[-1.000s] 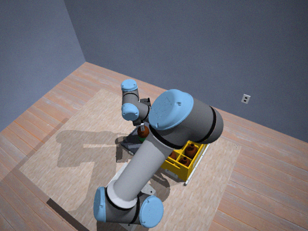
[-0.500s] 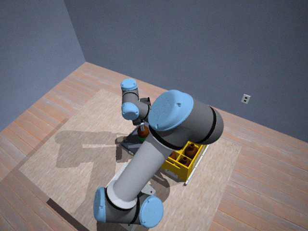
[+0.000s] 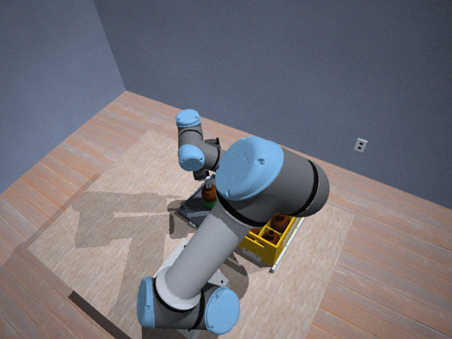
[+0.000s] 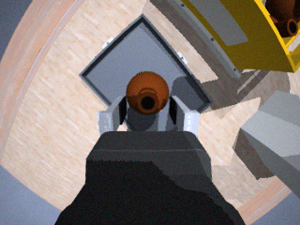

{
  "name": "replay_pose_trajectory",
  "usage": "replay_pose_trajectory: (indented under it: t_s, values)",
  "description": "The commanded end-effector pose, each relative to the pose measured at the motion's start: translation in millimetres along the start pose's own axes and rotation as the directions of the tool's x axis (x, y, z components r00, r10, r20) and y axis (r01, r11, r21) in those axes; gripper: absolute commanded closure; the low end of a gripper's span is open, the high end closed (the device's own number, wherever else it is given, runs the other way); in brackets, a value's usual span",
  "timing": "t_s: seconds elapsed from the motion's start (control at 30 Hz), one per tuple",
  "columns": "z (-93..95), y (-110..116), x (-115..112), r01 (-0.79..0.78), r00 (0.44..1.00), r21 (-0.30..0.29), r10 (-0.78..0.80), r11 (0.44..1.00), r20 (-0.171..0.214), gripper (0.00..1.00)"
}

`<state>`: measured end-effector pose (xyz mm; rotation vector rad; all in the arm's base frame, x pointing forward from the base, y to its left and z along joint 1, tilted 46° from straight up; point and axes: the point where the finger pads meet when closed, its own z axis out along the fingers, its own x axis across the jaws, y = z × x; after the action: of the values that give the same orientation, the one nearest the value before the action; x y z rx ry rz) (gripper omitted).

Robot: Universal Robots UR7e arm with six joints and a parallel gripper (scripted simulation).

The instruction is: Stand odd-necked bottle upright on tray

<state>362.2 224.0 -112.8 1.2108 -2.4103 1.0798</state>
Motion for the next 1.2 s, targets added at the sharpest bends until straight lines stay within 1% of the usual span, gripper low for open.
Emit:
replay_pose_trajectory:
  t_s: [0.0, 0.33, 0.4, 0.67, 0.87, 1.17]
  values:
    - [-11.0, 0, 0, -0.001, 1.000, 0.000, 0.001, 1.000, 0.001, 0.00]
    - [-36.3, 0, 0, -0.001, 1.000, 0.000, 0.001, 1.000, 0.001, 0.00]
    - [-36.3, 0, 0, -0.001, 1.000, 0.000, 0.001, 1.000, 0.001, 0.00]
    - [-50.6, 0, 0, -0.001, 1.000, 0.000, 0.001, 1.000, 0.001, 0.00]
    - [-55.7, 0, 0, -0.001, 1.000, 0.000, 0.001, 1.000, 0.001, 0.00]
    - [-56.9, 0, 0, -0.001, 1.000, 0.000, 0.001, 1.000, 0.001, 0.00]
